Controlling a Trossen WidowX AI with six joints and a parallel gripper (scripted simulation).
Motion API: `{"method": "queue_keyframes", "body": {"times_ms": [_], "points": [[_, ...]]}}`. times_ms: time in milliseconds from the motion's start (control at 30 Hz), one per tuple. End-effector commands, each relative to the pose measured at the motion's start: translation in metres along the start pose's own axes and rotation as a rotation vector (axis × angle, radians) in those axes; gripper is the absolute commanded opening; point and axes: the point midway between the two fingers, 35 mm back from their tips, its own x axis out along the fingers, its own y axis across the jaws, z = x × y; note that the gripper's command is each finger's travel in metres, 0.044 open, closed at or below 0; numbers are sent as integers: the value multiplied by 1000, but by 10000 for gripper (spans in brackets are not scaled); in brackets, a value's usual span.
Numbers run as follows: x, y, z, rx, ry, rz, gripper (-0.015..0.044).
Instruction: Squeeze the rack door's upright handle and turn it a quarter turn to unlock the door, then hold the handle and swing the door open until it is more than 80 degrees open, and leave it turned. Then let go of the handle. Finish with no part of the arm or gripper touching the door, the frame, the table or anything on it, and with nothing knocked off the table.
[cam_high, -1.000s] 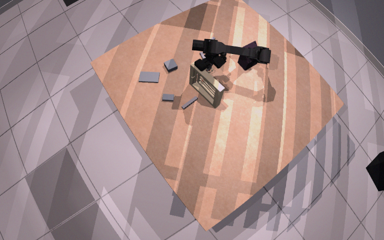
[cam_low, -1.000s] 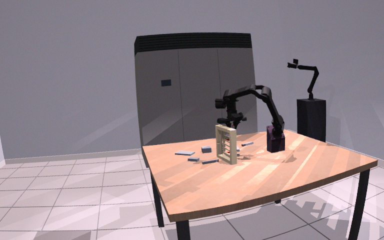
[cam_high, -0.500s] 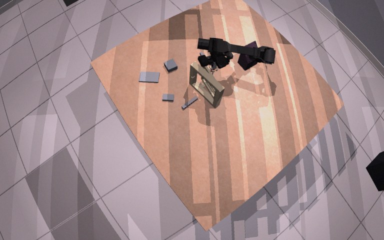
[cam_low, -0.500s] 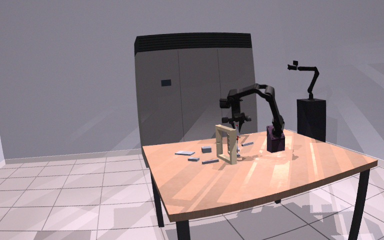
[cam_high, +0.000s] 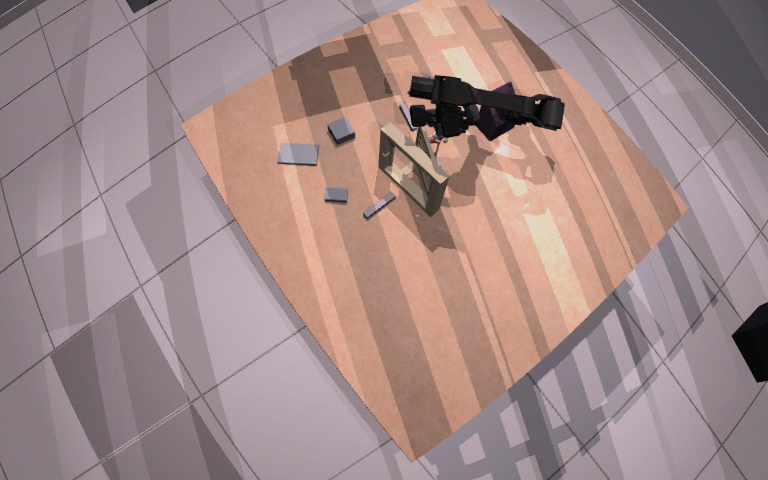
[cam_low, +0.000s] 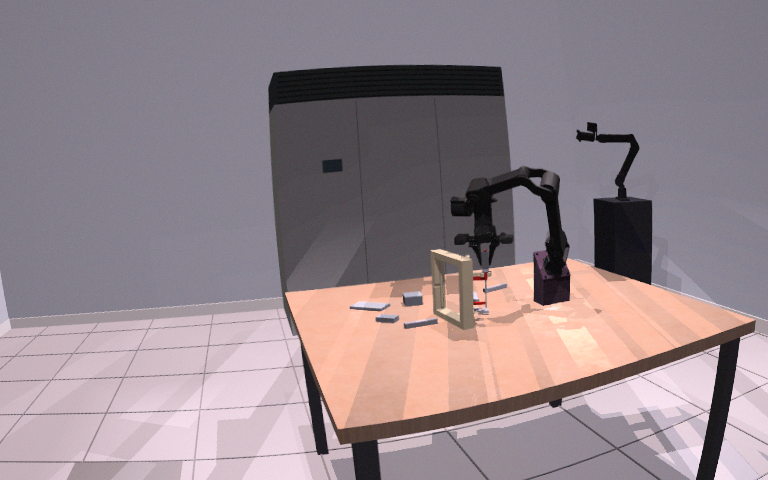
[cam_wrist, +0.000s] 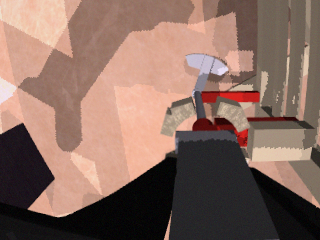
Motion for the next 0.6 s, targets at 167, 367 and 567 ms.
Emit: {"method": "queue_keyframes", "body": {"times_ms": [167, 367, 567], "points": [[0, 24, 6, 194, -4, -3, 18], [0, 39, 12, 298, -4, -2, 18], [0, 53, 20, 401, -5, -1, 18]]}}
